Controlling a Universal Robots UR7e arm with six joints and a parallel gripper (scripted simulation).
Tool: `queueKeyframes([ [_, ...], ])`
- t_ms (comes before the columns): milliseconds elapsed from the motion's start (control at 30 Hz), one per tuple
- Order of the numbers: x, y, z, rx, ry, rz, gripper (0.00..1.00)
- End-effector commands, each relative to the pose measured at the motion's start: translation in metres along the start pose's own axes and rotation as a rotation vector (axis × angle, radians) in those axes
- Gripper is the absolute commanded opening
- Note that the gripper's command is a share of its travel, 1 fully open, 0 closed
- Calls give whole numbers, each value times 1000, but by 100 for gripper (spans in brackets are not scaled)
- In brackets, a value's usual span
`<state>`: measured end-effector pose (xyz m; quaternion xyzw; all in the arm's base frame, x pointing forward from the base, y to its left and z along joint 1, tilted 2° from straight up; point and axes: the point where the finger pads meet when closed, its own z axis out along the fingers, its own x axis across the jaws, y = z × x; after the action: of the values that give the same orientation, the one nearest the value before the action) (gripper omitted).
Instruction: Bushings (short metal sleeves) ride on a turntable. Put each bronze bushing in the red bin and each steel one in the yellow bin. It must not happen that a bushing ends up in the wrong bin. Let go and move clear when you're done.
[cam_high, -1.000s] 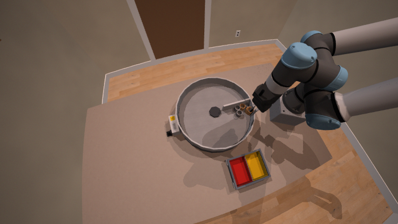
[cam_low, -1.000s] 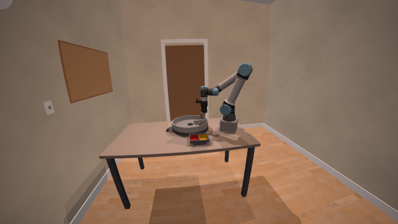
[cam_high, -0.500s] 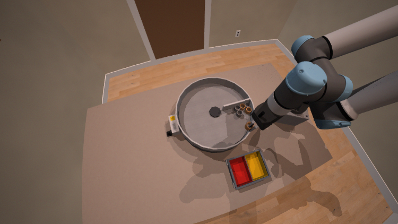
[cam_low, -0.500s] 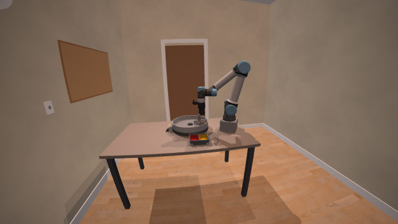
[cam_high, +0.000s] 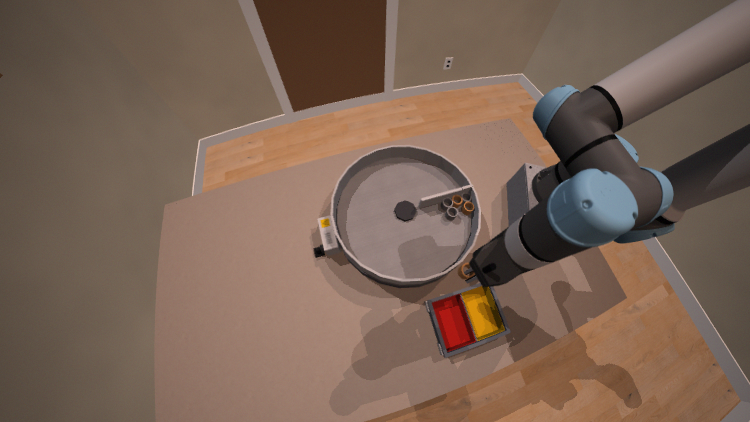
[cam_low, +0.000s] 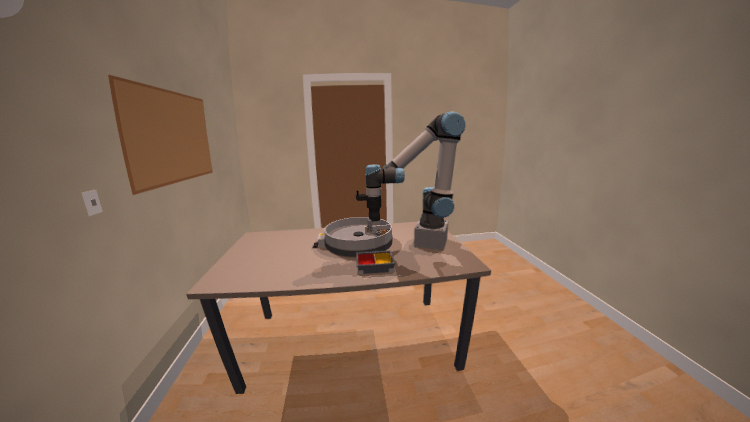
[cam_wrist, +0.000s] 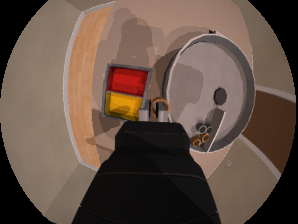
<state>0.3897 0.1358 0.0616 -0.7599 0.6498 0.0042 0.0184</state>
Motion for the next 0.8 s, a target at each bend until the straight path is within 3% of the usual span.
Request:
queueKeyframes([
  [0, -20, -18, 1, -3, 7, 19, 0],
  [100, -38, -32, 1, -3, 7, 33, 0],
  [167, -38, -32, 1, -3, 7, 33, 0],
  [267, -64, -53, 1, -3, 7, 54, 0],
  [767, -64, -53, 1, -3, 6, 53, 0],
])
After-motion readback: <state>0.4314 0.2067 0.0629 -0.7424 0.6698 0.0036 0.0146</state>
